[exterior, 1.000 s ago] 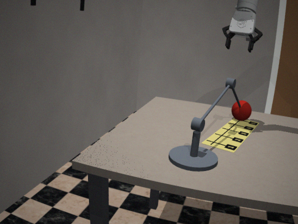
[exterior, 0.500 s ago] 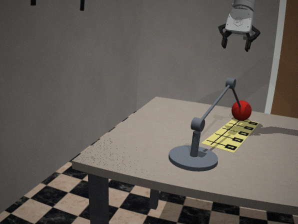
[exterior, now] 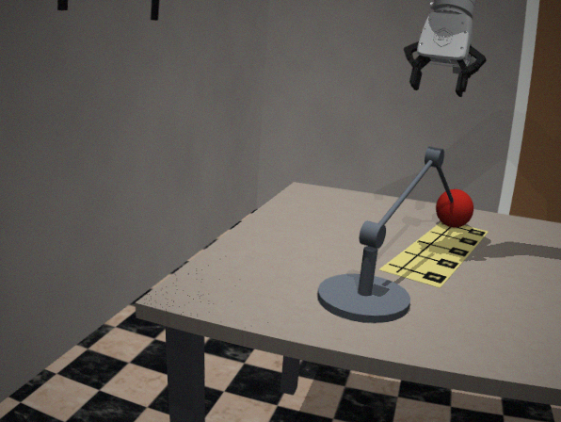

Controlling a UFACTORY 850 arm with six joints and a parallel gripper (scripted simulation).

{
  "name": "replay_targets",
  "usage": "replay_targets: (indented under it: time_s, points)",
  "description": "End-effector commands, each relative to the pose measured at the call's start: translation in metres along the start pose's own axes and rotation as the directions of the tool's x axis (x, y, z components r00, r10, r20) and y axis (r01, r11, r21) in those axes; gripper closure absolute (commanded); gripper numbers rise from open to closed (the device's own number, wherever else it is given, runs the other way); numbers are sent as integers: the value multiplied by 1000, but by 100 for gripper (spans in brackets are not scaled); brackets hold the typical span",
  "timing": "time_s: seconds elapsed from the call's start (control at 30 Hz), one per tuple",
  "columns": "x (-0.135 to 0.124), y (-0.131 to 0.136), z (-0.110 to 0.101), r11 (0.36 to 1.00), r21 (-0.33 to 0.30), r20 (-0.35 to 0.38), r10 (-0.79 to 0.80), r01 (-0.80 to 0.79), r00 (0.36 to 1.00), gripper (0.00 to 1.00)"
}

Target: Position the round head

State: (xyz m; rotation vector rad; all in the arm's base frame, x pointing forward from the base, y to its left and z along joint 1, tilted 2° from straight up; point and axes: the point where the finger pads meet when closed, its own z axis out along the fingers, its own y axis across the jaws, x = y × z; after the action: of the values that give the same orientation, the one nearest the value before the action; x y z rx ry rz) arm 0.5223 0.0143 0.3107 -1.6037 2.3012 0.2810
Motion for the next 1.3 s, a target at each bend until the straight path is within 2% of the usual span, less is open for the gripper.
replay_targets:
  time_s: [0.0, 0.27, 0.77, 0.83, 1.27]
  points:
    - [-9, -1, 2, 1000, 2, 0, -1, 1, 1000, 0]
    - [-20, -2, 6, 1000, 2, 1, -1, 1, 1000, 0]
    - [-16, -1, 5, 1000, 0, -174, 1, -1, 985, 0]
    - [-16, -1, 5, 1000, 0, -174, 1, -1, 985, 0]
    - [-16, -2, 5, 1000, 2, -292, 1, -1, 956, 0]
